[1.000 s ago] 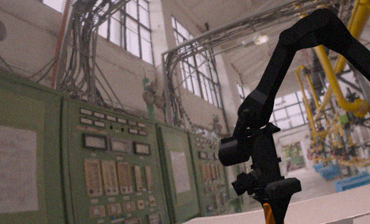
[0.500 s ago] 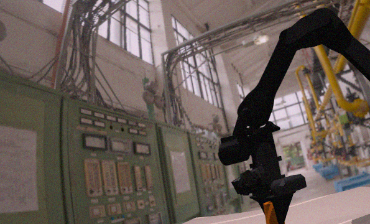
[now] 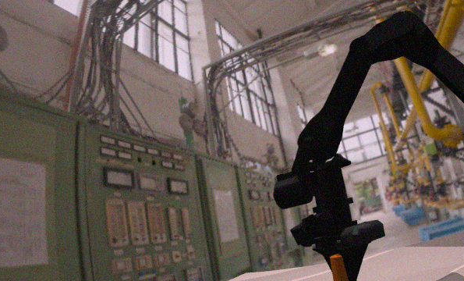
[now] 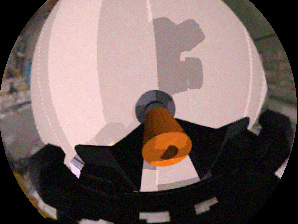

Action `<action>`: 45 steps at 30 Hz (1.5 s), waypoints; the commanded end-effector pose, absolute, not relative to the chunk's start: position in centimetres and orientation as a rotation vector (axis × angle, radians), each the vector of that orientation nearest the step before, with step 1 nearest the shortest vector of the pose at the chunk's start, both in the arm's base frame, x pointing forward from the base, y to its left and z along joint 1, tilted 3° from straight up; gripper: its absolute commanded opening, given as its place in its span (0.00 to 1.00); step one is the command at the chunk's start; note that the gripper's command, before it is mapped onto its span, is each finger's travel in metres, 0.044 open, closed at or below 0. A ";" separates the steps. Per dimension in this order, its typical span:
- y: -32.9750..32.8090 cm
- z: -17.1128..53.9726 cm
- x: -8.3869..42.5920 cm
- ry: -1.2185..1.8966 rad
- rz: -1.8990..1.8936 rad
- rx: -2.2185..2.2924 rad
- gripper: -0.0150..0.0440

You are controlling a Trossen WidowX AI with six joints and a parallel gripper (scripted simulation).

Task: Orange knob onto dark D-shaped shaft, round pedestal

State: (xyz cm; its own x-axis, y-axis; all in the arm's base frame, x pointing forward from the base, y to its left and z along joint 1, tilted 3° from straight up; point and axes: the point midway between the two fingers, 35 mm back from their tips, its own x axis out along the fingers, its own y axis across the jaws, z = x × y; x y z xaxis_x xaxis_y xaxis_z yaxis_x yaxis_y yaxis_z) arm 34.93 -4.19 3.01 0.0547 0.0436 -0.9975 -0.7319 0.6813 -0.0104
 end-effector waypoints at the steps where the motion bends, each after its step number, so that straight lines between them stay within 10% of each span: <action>1: -4.1 3.0 35.0 1.399 0.653 -0.625 0.25; 45: -4.1 3.2 34.8 1.340 0.806 -0.790 0.25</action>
